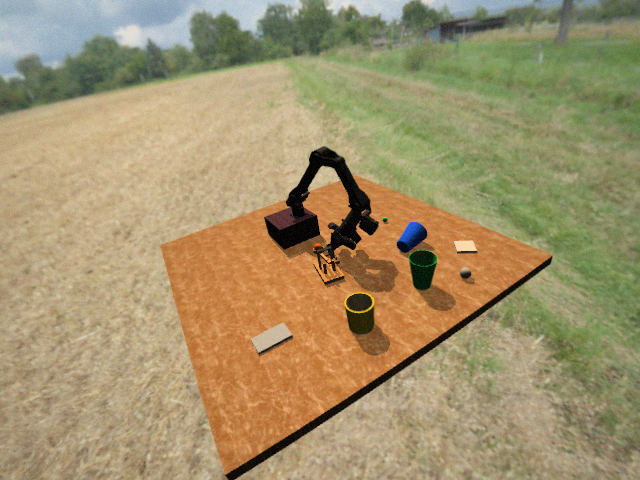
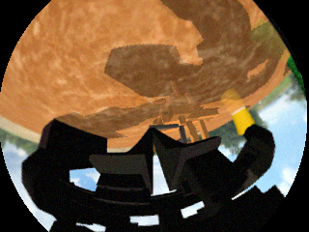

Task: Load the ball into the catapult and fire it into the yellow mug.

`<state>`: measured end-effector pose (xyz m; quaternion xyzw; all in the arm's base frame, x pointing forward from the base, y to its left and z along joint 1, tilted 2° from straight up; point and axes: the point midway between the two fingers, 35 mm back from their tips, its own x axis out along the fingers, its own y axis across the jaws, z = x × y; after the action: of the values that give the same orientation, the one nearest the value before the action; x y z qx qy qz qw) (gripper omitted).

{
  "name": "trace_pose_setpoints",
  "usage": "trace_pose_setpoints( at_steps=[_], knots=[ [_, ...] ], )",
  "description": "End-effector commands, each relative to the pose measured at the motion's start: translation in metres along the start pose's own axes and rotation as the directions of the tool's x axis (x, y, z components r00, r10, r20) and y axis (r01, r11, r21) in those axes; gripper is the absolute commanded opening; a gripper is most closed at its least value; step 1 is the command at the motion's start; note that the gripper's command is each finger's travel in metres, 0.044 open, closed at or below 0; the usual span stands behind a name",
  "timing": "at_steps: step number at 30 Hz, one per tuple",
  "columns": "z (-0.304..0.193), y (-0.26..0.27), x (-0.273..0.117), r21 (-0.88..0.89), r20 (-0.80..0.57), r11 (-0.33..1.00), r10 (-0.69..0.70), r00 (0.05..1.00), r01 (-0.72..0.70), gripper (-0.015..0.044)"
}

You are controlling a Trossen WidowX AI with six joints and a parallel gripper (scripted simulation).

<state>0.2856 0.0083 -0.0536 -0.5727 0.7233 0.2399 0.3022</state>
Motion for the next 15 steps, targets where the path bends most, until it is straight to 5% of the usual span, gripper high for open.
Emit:
trace_pose_setpoints(
  at_steps=[1,7,15],
  knots=[
    [0.012,0.004,0.015,-0.009,-0.008,1.000,0.008,1.000,-0.008,0.0000],
    [0.012,0.002,0.006,-0.008,-0.007,1.000,0.007,1.000,-0.007,0.0000],
    [-0.030,0.000,-0.115,-0.002,0.001,1.000,-0.005,1.000,0.005,0.0000]
  ],
)
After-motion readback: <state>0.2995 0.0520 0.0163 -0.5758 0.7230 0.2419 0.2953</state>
